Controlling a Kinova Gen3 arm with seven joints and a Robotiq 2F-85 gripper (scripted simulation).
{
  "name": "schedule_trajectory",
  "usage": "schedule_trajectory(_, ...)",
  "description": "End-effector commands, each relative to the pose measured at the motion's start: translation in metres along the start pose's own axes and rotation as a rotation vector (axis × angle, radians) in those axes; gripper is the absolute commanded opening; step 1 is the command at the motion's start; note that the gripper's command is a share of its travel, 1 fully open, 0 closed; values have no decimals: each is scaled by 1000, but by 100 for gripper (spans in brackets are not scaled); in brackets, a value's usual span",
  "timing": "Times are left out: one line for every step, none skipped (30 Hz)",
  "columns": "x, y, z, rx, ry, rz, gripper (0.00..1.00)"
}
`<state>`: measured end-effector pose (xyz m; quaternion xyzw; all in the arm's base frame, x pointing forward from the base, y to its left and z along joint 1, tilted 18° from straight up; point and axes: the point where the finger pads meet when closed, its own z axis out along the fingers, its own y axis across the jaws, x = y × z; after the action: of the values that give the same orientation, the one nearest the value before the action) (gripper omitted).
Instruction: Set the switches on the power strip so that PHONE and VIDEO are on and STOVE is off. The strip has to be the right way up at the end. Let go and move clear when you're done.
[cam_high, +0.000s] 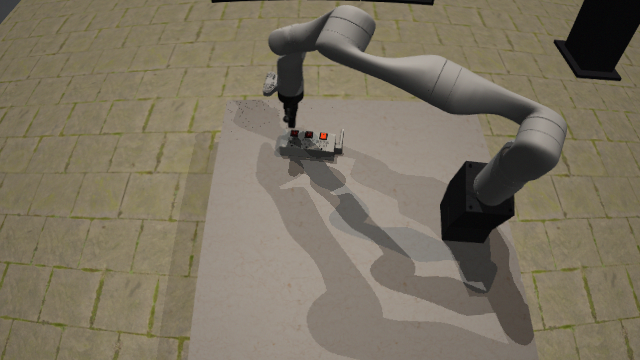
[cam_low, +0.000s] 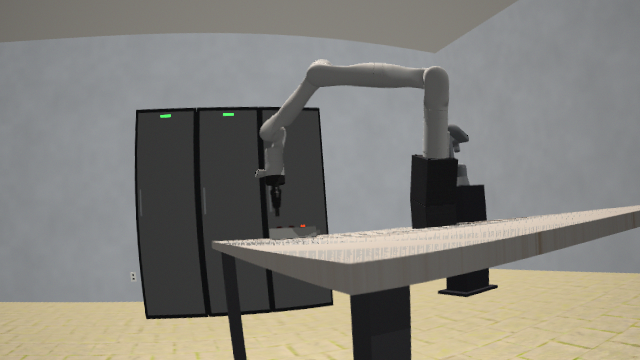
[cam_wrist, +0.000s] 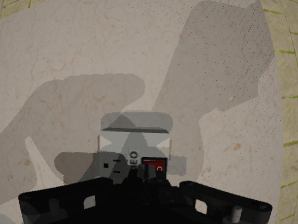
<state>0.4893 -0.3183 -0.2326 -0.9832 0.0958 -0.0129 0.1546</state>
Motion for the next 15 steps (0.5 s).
schedule_trajectory(-4,0,-2,4,-9,32,0)
schedule_trajectory(-4,0,-2,4,-9,41,0)
schedule_trajectory(-4,0,-2,4,-9,51,0)
schedule_trajectory(-4,0,-2,4,-10,64,0)
schedule_trajectory(-4,0,-2,4,-10,78,0)
schedule_trajectory(-4,0,-2,4,-10,78,0)
schedule_trajectory(-4,0,-2,4,-10,78,0)
schedule_trajectory(-4,0,-2,3,-10,92,0)
schedule_trajectory(-5,0,-2,4,-10,110,0)
schedule_trajectory(-5,0,-2,4,-11,129,0)
schedule_trajectory(-5,-1,-2,4,-12,149,0)
schedule_trajectory(-6,-1,-2,4,-12,171,0)
schedule_trajectory(-6,-1,-2,4,-13,194,0)
schedule_trajectory(-6,-1,-2,4,-13,219,0)
schedule_trajectory(-6,-1,-2,4,-13,245,0)
